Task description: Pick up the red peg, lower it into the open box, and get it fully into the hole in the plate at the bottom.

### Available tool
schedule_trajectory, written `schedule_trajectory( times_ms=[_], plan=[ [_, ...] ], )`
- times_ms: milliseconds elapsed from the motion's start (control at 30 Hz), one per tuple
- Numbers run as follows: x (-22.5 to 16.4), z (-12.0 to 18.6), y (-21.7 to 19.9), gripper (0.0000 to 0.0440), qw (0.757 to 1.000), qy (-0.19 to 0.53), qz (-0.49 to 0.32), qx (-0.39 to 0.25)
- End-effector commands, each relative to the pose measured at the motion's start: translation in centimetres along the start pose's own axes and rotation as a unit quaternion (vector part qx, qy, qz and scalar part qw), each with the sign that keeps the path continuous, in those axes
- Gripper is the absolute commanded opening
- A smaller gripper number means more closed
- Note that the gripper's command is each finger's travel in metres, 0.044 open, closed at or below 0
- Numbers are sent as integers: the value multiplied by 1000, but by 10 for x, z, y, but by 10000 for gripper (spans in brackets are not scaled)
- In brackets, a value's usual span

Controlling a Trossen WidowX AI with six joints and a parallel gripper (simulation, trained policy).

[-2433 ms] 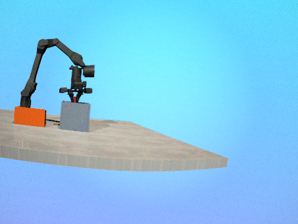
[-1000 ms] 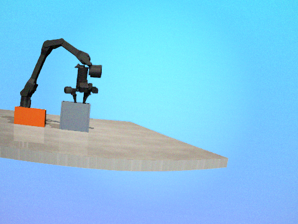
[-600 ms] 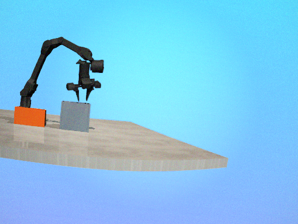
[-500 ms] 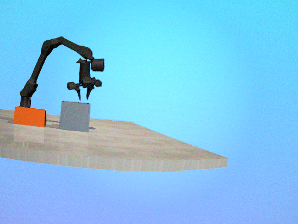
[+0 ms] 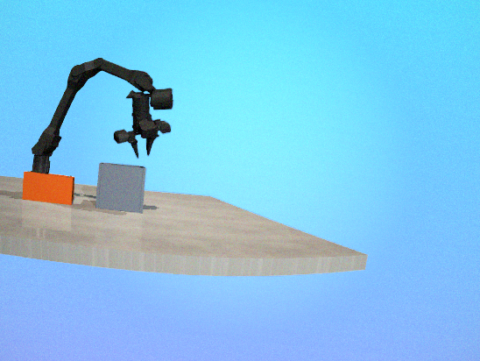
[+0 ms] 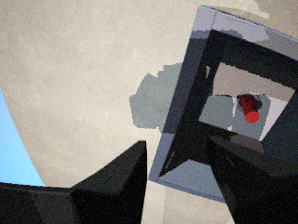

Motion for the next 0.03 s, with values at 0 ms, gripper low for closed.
schedule_trajectory(
  times_ms=[0],
  plan=[
    [5, 2, 6, 167, 1000, 2, 11, 11]
  ],
)
Point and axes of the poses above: the point midway between the two fingers, 35 mm back from their tips, its own z axis back along the fingers, its own y axis across the jaws, x = y × z, the point moved 1 cm from there along z, back along the fingers, and after that the axes turned 6 degrees about -z, right-handed, at the moved point
